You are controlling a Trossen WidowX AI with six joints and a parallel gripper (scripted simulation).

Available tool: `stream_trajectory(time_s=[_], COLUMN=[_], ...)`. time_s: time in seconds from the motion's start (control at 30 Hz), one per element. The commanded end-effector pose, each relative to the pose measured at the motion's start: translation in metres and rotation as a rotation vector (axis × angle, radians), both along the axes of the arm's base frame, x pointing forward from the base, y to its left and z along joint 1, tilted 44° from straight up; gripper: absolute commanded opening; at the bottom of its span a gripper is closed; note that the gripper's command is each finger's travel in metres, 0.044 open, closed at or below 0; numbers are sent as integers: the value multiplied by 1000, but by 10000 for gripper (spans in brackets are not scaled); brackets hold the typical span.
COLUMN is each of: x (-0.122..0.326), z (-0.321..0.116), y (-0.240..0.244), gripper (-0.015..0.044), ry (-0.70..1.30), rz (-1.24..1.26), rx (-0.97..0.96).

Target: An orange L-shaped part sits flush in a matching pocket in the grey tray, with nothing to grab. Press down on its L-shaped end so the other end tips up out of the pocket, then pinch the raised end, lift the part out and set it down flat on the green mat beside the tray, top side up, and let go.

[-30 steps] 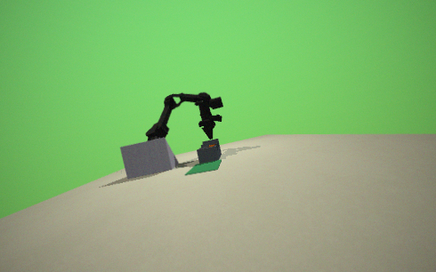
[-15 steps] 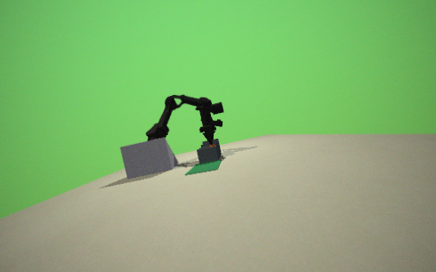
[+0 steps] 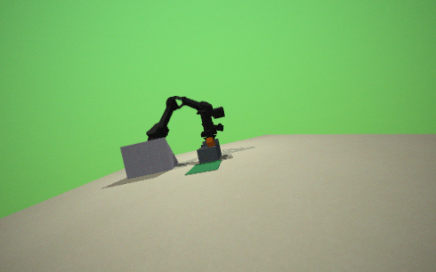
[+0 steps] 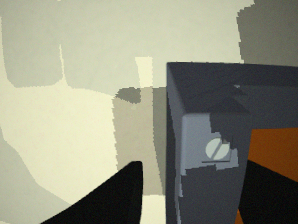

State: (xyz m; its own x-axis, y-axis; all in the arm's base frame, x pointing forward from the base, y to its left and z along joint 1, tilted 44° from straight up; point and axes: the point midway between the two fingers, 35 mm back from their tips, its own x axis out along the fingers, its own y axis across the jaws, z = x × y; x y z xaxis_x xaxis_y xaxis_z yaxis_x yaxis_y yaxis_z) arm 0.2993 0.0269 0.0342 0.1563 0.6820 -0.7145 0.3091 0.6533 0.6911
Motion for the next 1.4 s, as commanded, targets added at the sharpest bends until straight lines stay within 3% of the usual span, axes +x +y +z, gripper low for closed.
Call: stream_trajectory(time_s=[0.0,0.8,1.13,1.37], x=[-2,0,-18,-18], z=[-5,13,71,73], y=[4,3,-70,-72], gripper=[180,180,180,180], ry=[11,11,13,13], rz=[-2,-2,-2,-2], rx=[2,2,-2,-2])
